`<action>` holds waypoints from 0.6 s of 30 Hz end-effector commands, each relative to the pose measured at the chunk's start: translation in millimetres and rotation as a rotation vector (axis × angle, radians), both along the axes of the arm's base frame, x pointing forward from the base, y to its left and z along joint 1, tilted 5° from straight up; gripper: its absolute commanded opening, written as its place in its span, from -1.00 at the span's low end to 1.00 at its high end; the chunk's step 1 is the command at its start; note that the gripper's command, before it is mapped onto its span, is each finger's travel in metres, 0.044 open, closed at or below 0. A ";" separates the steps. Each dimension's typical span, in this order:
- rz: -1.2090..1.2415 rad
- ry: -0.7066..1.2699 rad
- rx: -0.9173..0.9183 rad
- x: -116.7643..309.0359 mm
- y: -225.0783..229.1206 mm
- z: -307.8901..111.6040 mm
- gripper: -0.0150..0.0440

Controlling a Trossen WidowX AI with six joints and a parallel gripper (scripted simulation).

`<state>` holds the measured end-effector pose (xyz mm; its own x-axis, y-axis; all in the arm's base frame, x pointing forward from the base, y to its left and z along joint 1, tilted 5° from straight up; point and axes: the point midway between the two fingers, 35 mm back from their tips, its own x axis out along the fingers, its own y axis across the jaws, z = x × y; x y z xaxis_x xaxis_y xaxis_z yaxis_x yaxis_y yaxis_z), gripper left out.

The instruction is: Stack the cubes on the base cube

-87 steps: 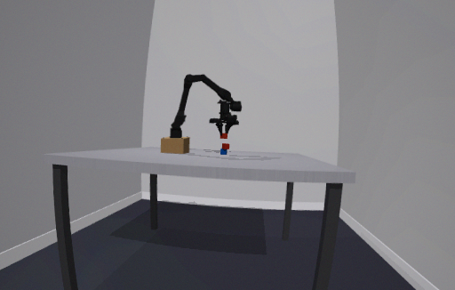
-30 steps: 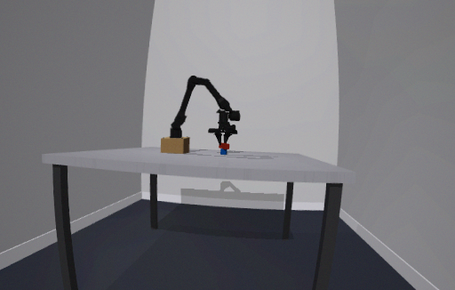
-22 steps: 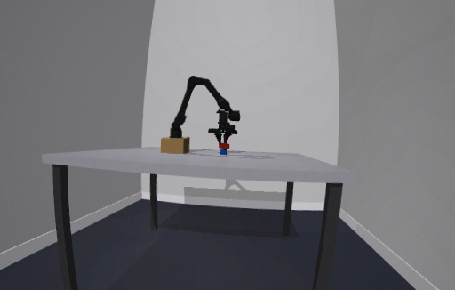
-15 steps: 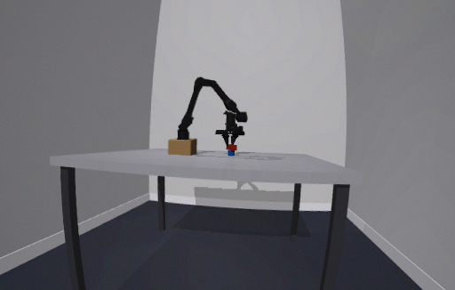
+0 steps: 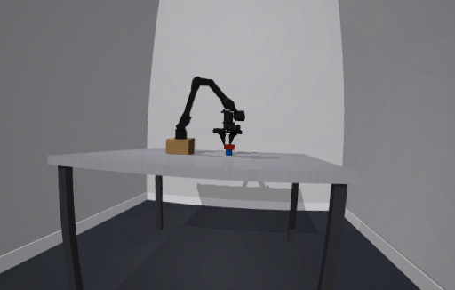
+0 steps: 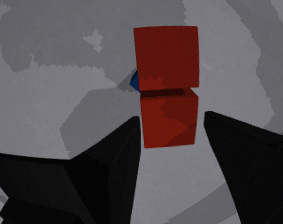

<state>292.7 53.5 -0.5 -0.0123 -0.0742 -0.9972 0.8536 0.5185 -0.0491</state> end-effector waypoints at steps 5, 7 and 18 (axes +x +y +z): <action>-0.002 -0.011 0.003 2.6 1.4 12.9 0.20; -0.002 -0.011 0.003 2.6 1.6 15.4 0.20; -0.002 -0.011 0.003 2.7 2.6 28.6 0.20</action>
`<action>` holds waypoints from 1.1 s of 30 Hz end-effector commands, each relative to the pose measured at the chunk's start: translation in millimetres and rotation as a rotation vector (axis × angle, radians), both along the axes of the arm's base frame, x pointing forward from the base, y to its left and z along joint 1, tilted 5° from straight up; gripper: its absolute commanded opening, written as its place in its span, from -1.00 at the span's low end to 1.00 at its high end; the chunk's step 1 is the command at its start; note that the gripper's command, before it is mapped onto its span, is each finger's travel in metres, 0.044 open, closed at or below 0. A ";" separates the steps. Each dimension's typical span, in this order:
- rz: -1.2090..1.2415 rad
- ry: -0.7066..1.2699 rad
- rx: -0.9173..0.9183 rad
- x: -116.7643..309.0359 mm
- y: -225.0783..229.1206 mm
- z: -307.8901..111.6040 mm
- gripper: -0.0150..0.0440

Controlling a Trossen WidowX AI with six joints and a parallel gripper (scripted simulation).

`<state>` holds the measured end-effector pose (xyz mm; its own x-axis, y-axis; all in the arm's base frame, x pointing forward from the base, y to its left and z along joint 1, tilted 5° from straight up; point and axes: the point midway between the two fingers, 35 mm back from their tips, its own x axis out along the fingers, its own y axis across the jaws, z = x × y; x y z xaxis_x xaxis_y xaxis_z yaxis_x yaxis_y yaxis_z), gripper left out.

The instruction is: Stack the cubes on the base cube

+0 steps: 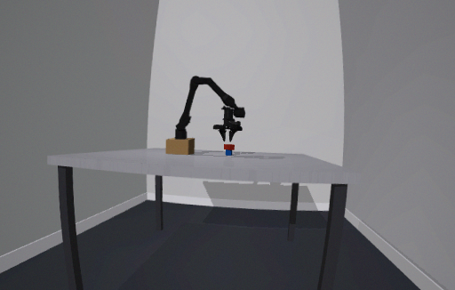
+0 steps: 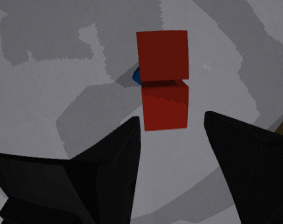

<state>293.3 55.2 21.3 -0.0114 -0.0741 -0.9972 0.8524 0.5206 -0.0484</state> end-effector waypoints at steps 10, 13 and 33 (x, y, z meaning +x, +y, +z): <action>-0.004 -0.011 0.003 2.2 1.8 18.8 0.20; -0.004 -0.011 0.003 2.2 2.0 22.3 0.20; 0.000 -0.005 0.001 1.3 3.0 39.9 0.56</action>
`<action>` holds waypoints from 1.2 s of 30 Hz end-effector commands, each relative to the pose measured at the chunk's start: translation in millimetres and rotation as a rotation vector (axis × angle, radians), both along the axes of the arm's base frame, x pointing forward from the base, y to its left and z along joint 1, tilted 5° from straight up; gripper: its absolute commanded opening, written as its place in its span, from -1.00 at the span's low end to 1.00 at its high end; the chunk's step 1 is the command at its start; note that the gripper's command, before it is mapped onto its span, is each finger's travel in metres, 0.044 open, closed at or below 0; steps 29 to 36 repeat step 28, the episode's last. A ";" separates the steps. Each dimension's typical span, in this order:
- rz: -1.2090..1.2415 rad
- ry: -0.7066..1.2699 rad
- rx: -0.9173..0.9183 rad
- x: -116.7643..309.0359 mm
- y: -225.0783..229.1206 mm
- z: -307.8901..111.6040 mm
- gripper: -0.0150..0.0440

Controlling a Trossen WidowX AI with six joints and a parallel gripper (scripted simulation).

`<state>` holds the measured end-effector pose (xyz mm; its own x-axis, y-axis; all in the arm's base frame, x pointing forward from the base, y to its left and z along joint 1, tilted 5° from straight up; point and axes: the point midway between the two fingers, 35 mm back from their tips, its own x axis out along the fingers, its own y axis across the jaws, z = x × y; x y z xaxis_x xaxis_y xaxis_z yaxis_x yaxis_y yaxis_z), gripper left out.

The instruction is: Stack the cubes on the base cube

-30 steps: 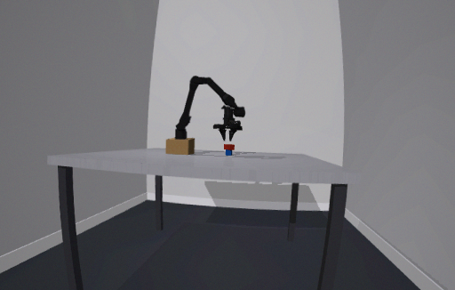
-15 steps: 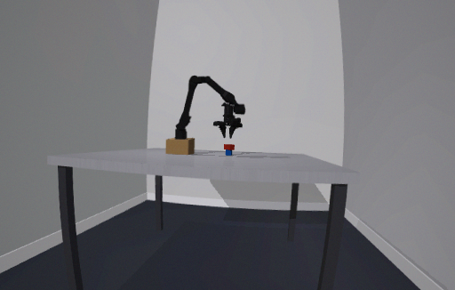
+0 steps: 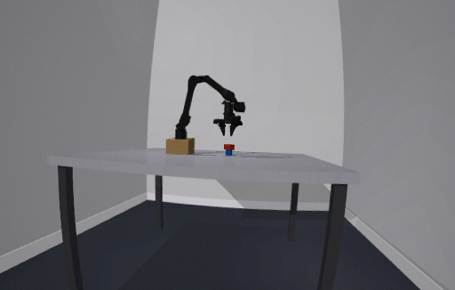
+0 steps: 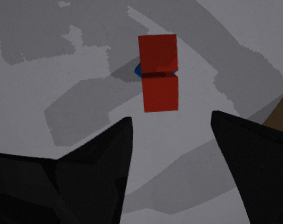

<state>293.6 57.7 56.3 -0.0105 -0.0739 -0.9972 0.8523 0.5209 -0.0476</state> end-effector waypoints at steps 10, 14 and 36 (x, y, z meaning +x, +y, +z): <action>0.003 -0.002 0.003 -2.4 39.1 2.4 0.86; 0.001 0.002 0.008 -16.5 98.4 0.2 0.86; 0.001 0.003 0.009 -20.2 108.4 -0.3 0.86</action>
